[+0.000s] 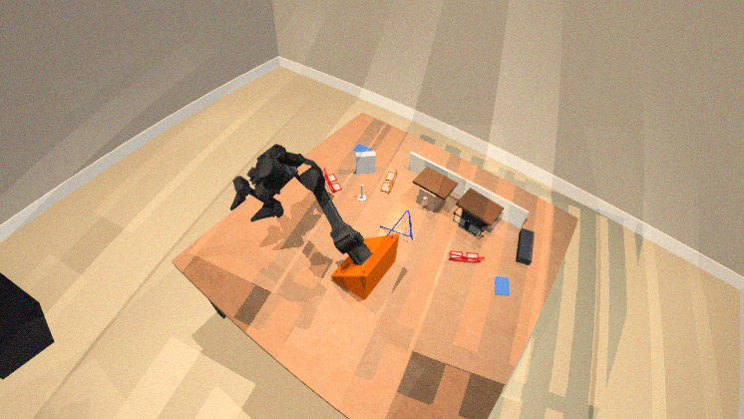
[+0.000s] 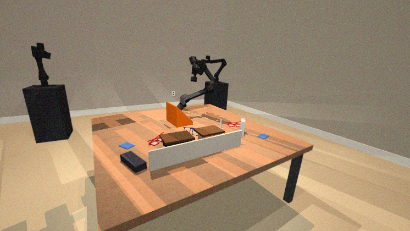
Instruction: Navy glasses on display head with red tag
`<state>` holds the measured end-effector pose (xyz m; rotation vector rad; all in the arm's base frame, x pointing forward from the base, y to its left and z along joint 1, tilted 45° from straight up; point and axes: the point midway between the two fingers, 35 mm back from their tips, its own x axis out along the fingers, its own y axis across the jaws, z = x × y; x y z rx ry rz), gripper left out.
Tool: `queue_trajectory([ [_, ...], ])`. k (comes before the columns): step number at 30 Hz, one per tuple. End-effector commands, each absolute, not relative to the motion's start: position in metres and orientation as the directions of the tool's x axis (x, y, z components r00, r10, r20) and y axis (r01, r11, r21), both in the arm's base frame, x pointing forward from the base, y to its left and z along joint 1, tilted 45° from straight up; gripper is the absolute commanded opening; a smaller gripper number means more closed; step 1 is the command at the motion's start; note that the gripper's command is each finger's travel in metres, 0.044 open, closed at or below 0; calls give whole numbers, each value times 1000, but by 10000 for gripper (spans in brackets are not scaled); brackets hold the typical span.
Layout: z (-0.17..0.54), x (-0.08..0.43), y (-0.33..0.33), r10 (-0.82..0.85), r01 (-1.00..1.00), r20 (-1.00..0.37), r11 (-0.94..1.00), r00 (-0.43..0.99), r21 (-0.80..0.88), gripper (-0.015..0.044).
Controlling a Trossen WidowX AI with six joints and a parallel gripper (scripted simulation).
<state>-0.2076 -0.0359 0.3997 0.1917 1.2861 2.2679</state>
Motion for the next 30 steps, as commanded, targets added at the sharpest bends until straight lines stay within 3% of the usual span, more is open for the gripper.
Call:
queue_trajectory([
  [1,400,-208,-36,504,-369,-129,-413,-854,832,426],
  [8,400,-208,-36,504,-369,-129,-413,-854,832,440],
  [11,387,-212,-59,434,-401,-177,-503,-883,766,361],
  [16,343,-207,-136,199,-355,-343,-797,-918,489,230],
  [17,334,-203,-151,154,-319,-376,-846,-914,428,204],
  [23,277,-159,-227,-69,33,-563,-997,-823,74,200],
  [30,216,-83,-281,-209,510,-742,-836,-637,-202,200],
])
